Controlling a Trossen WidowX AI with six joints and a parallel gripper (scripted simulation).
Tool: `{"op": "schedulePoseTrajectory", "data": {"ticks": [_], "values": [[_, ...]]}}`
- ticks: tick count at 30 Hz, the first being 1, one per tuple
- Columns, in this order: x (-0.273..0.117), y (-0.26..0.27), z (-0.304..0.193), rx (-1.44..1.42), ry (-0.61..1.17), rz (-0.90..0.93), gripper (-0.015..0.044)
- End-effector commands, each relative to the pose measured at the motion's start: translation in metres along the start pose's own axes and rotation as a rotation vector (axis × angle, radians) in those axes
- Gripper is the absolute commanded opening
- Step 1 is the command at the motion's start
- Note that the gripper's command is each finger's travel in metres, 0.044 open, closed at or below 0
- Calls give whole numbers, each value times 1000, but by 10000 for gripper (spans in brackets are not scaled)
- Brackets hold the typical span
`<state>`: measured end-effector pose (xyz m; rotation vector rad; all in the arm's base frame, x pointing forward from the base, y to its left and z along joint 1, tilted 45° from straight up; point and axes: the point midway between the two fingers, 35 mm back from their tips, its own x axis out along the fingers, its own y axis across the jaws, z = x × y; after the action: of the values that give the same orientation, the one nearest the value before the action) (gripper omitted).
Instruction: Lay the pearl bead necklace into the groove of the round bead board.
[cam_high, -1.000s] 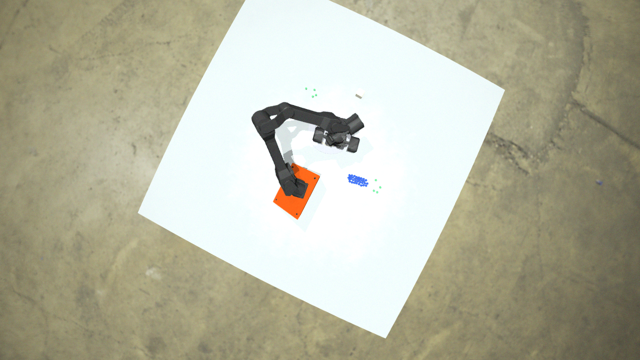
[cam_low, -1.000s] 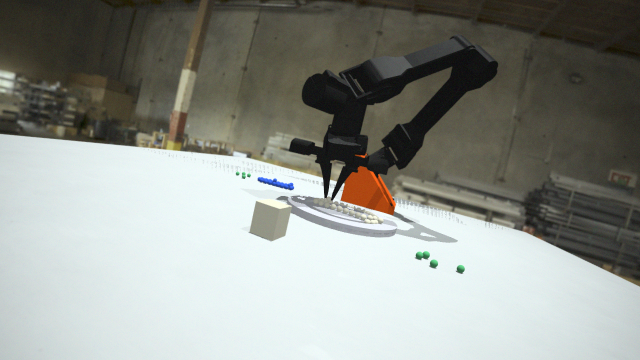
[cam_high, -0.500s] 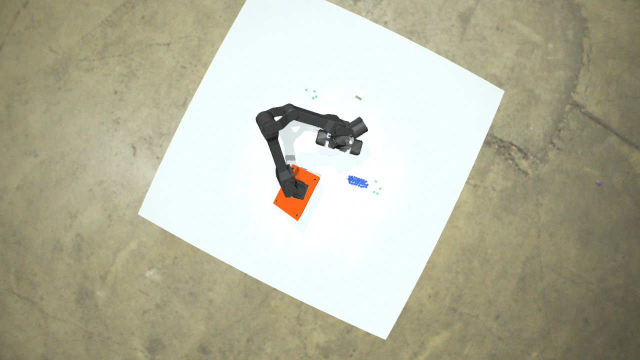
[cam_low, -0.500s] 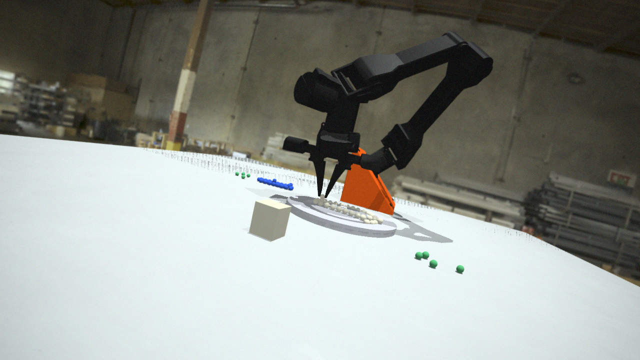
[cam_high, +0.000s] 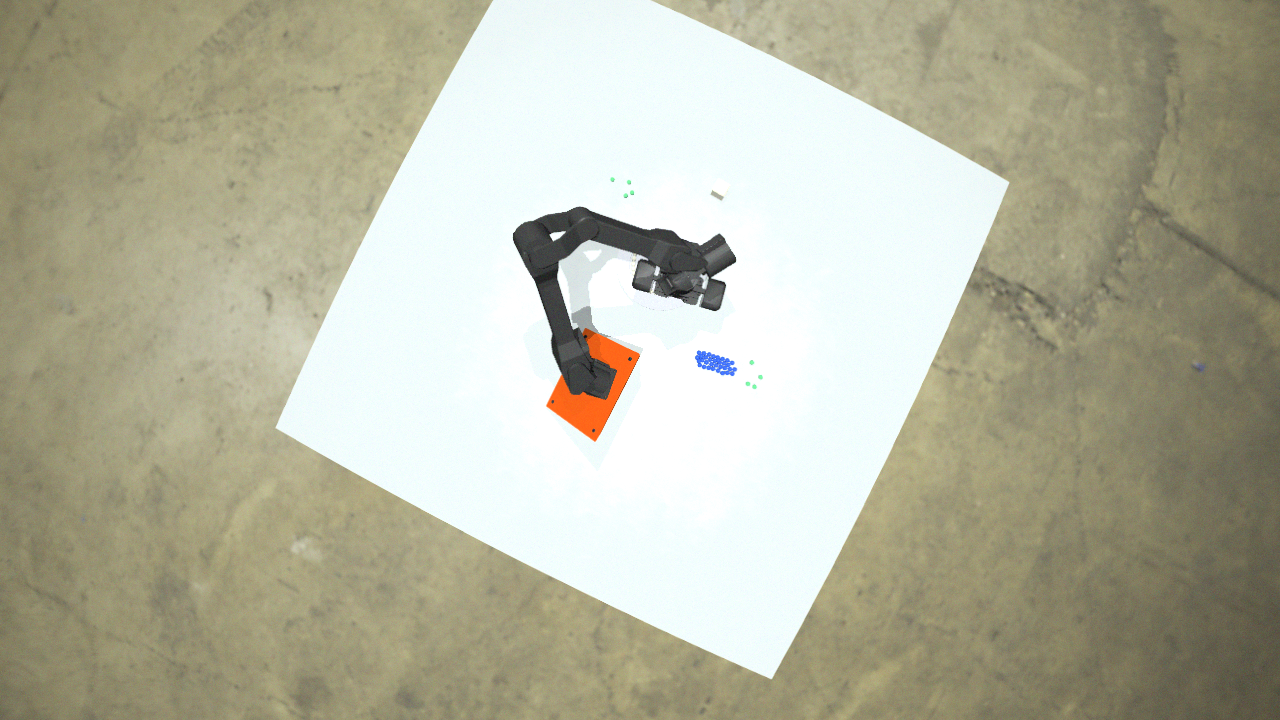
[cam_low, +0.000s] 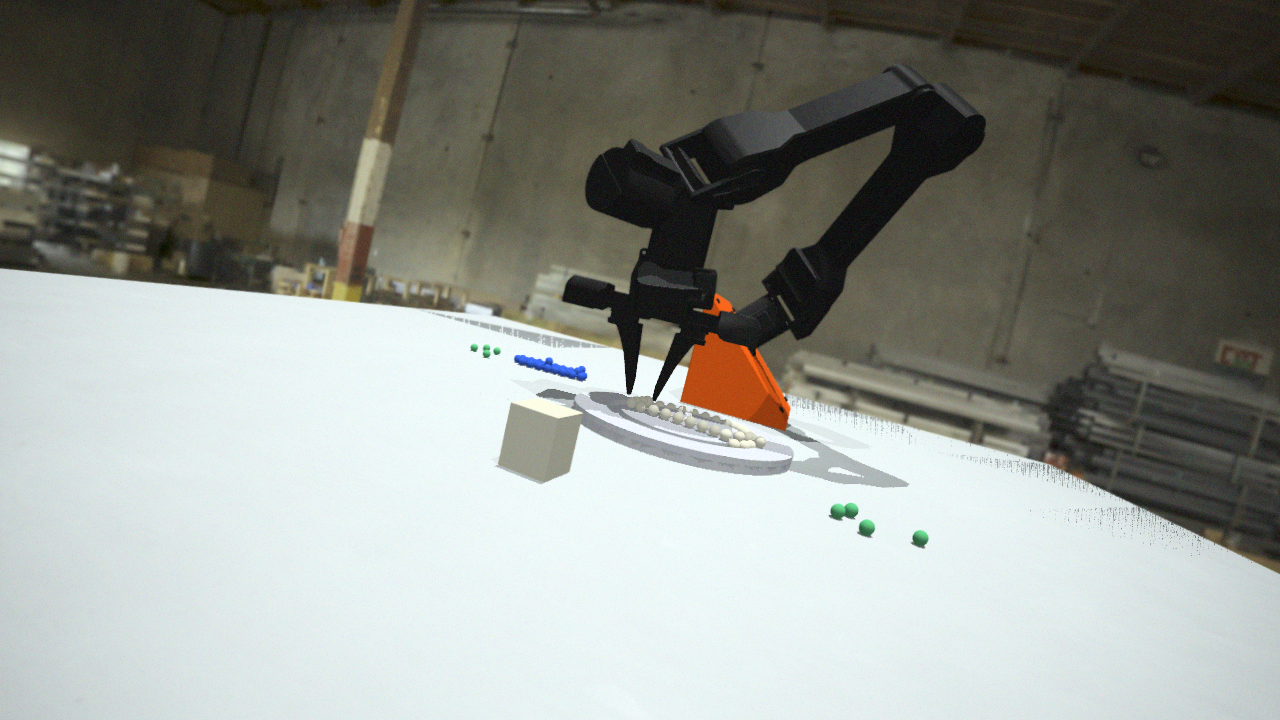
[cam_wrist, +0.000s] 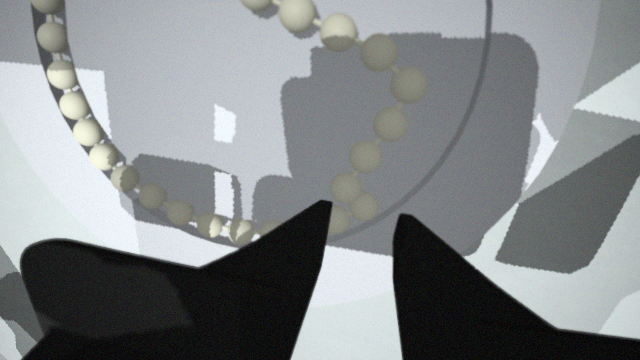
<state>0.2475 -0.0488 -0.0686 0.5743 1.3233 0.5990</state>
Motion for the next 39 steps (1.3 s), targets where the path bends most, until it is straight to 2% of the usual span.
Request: {"op": "schedulePoseTrajectory", "data": {"ticks": [1,10,30,32,36,39], "values": [[0,0,1,-2,-2,0,210],[-1,0,0,0,1,2,440],[-5,0,0,-1,-1,0,440],[-9,1,3,51,-1,0,387],[-32,2,19,348,-2,0,282],[-37,3,22,400,-2,0,204]]}}
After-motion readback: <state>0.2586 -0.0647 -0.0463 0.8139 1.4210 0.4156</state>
